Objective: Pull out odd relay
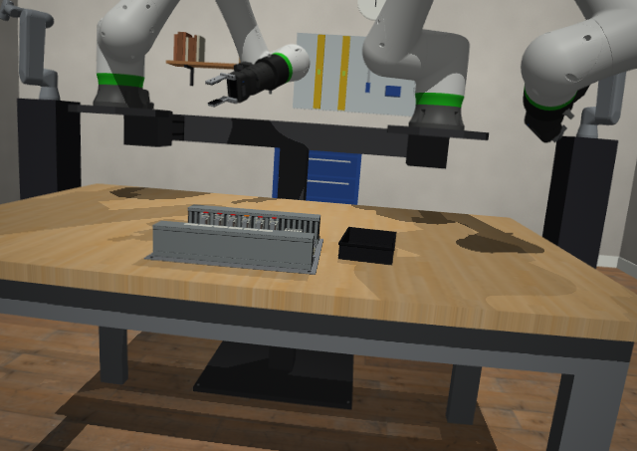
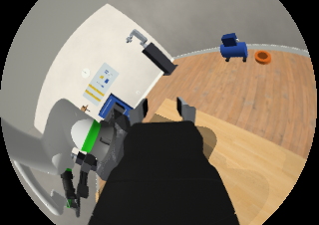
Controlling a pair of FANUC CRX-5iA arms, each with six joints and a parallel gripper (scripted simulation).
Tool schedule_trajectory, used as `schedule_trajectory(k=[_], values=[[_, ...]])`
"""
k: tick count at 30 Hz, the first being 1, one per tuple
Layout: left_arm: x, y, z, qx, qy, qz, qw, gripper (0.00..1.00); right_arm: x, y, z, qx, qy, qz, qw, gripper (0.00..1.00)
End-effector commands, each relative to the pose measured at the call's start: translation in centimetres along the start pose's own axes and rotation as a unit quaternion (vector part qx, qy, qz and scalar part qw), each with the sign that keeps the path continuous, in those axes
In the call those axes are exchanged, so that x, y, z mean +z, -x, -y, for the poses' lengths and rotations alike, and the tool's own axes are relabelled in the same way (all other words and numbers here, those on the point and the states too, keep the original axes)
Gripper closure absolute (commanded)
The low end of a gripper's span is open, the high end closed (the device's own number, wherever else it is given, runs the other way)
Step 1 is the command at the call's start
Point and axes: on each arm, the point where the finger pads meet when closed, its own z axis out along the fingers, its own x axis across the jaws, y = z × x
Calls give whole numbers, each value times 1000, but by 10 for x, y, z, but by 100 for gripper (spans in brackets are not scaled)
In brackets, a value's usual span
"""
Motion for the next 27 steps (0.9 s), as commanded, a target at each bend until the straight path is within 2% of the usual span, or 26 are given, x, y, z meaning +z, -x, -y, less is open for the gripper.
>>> schedule_trajectory(k=[1, 4, 8, 10, 14, 17, 21, 25, 27], values=[[5, -1, 14, -83, 84, 20, 993, 0, 0, 0, 0, 0, 0, 0, 1000, 0], [9, -3, 28, -148, 142, 40, 978, 0, 0, 0, 0, 0, 0, 0, 1000, 0], [14, -5, 49, -233, 212, 68, 946, 0, 0, 0, 0, 0, 0, 0, 1000, 0], [14, -5, 49, -233, 212, 68, 946, 0, 0, 0, 0, 0, 0, 0, 1000, 0], [20, -6, 75, -324, 280, 102, 898, 0, 0, 0, 0, 0, 0, 0, 1000, 0], [26, -6, 98, -387, 324, 127, 854, 0, 0, 0, 0, 0, 0, 0, 1000, 0], [36, -4, 130, -465, 373, 159, 787, 0, 0, 0, 0, 0, 0, 0, 1000, 0], [49, 1, 164, -537, 412, 191, 711, 0, 0, 0, 0, 0, 0, 0, 1000, 0], [49, 1, 164, -537, 412, 191, 711, 0, 0, 0, 0, 0, 0, 0, 1000, 0]])
